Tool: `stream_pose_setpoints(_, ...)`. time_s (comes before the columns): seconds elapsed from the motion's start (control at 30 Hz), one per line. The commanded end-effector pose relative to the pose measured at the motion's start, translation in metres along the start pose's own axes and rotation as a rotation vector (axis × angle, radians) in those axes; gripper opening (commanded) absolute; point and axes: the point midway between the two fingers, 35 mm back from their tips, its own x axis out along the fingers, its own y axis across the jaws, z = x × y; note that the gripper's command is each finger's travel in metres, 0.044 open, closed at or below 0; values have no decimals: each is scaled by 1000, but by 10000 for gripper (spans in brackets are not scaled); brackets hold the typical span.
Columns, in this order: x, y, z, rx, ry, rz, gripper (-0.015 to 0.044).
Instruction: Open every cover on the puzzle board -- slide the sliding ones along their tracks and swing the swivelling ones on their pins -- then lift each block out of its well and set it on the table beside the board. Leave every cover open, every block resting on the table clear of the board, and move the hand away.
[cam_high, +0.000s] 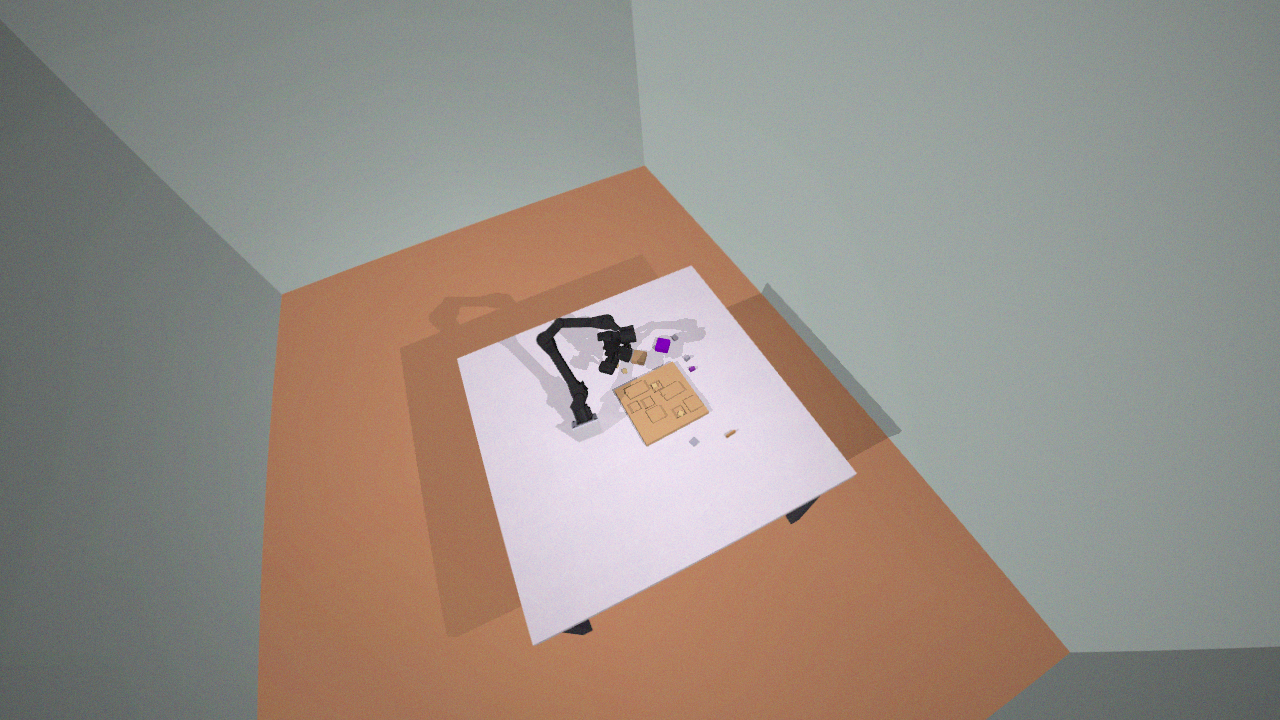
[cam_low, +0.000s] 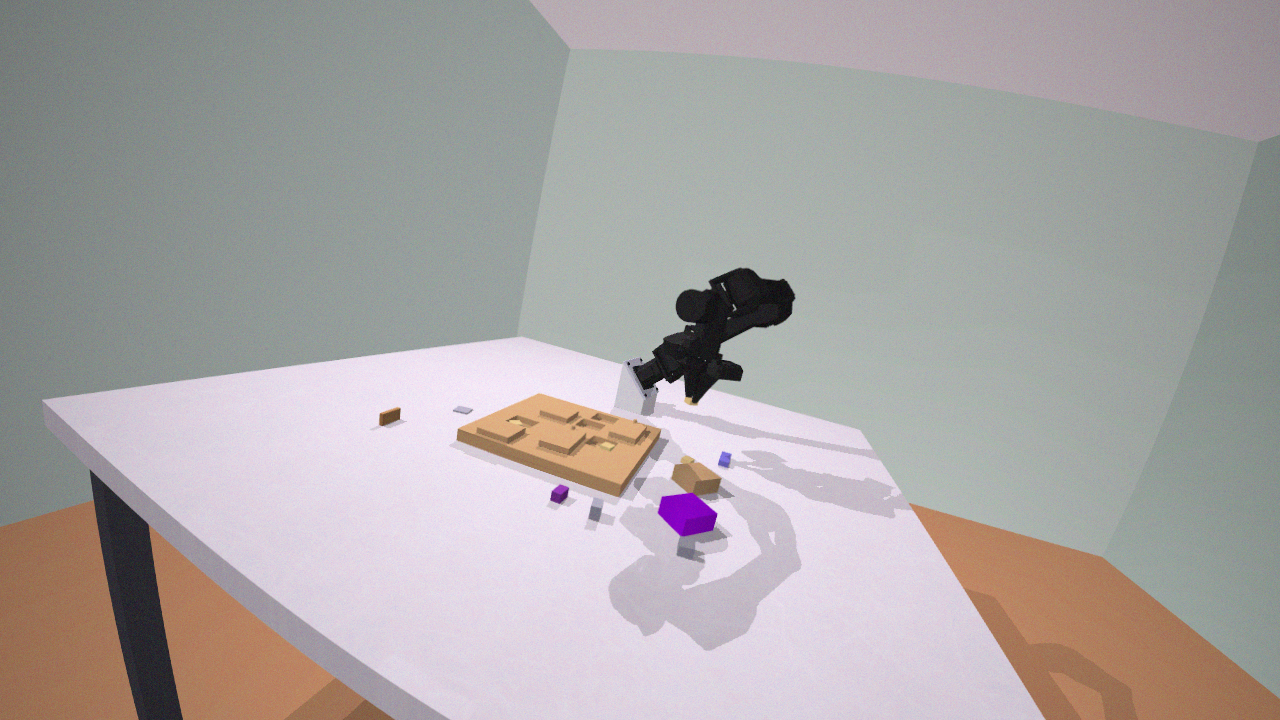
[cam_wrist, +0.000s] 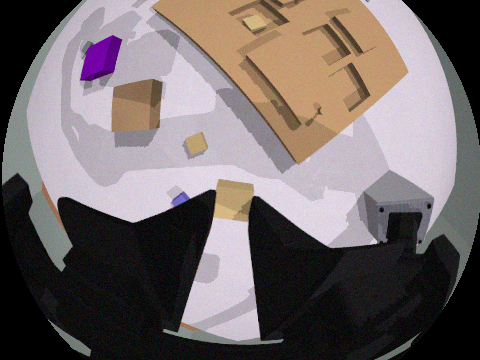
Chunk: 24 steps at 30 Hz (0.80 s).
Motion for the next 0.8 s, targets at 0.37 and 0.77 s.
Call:
stream_pose_setpoints(0.37,7,1,-30,1,9,6,80)
stream_pose_setpoints(0.77,26,1,-26,0,3,-2,80)
